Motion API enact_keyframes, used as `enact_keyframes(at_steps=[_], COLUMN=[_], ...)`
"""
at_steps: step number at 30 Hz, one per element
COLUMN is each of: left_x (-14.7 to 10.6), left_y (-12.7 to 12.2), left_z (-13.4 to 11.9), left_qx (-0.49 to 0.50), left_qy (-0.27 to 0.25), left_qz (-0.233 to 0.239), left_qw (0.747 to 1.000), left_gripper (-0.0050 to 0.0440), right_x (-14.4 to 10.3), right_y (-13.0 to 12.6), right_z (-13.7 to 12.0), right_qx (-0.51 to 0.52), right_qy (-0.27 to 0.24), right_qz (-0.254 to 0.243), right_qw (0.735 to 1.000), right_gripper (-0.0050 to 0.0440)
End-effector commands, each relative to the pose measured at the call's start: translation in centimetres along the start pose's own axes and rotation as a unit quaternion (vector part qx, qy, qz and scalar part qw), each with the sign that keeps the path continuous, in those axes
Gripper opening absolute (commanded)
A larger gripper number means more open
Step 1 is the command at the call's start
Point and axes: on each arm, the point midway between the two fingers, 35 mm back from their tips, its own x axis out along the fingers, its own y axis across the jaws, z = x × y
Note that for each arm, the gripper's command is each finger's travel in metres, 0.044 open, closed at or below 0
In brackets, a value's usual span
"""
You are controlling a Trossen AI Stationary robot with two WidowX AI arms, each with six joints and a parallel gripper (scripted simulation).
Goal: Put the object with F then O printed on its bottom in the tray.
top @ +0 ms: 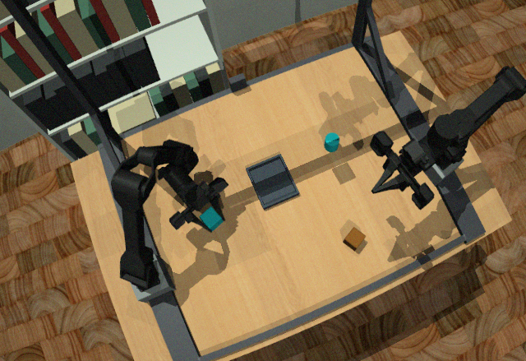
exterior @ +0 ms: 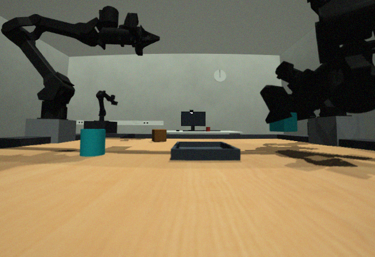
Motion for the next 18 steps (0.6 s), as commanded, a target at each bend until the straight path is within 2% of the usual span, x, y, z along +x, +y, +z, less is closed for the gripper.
enact_keyframes(at_steps=[1,8,18], left_x=[-0.1,-0.1,-0.1], left_y=[0.0,0.0,0.1], left_z=[0.6,0.6,0.6], left_qx=[0.001,0.001,0.002], left_qy=[-0.008,-0.008,-0.008], left_qz=[0.000,0.000,0.000], left_qw=[1.000,1.000,1.000], left_gripper=[-0.0050,-0.0050,-0.0050], right_x=[-1.1,-1.9,-1.6], right_y=[0.6,0.6,0.4], right_z=[1.3,2.7,2.2], right_qx=[0.015,0.016,0.011], right_qy=[0.009,0.010,0.013], right_qz=[0.010,0.010,0.009], right_qw=[1.000,1.000,1.000], right_gripper=[0.0171,0.0171,0.0171])
